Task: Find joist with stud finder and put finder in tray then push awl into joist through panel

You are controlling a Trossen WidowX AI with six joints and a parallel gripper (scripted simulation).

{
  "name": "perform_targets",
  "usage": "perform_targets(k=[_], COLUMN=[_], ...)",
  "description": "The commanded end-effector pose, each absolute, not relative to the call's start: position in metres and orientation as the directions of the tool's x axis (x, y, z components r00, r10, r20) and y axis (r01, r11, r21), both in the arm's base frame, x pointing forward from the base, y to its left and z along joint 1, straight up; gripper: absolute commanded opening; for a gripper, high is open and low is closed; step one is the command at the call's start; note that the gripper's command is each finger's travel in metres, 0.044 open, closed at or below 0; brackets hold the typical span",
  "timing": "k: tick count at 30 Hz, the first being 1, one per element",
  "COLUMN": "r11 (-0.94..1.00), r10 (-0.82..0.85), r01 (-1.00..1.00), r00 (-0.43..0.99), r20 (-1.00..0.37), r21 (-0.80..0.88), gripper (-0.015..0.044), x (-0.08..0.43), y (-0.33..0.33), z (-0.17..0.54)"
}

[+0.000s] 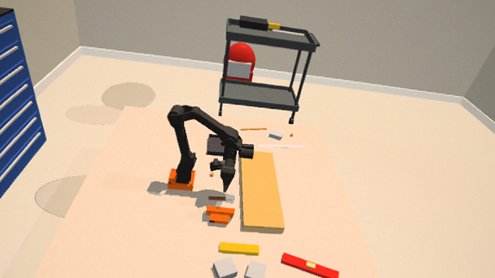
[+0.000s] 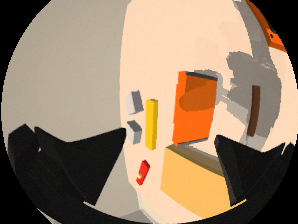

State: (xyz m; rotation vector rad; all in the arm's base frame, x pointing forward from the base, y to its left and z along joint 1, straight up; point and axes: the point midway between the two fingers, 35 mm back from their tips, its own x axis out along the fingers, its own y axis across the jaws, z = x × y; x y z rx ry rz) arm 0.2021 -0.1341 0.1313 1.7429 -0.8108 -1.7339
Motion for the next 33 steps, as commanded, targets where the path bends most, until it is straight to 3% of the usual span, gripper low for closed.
perform_targets(k=[1, 9, 13, 17, 24, 33], r11=[-0.672, -0.675, -0.695, -0.638, -0.316, 0.112], r10=[-0.740, -0.738, -0.699, -0.647, -0.547, -0.440], r01=[-0.032, -0.017, 0.284, 0.602, 0.946, 0.968], r00=[-0.013, -0.015, -0.046, -0.080, -0.127, -0.153], r20=[-0.673, -0.675, -0.714, -0.758, -0.828, -0.885], r21=[0.740, 0.738, 0.661, 0.481, 0.064, -0.223], gripper=[0.0440, 0.0440, 0.0440, 0.0440, 0.0440, 0.0440], x=[0.202, 0.202, 0.202, 0.202, 0.202, 0.202], y=[-0.134, -0.134, -0.139, -0.145, -0.155, -0.166], z=[0.130, 0.130, 0.126, 0.121, 0.114, 0.108])
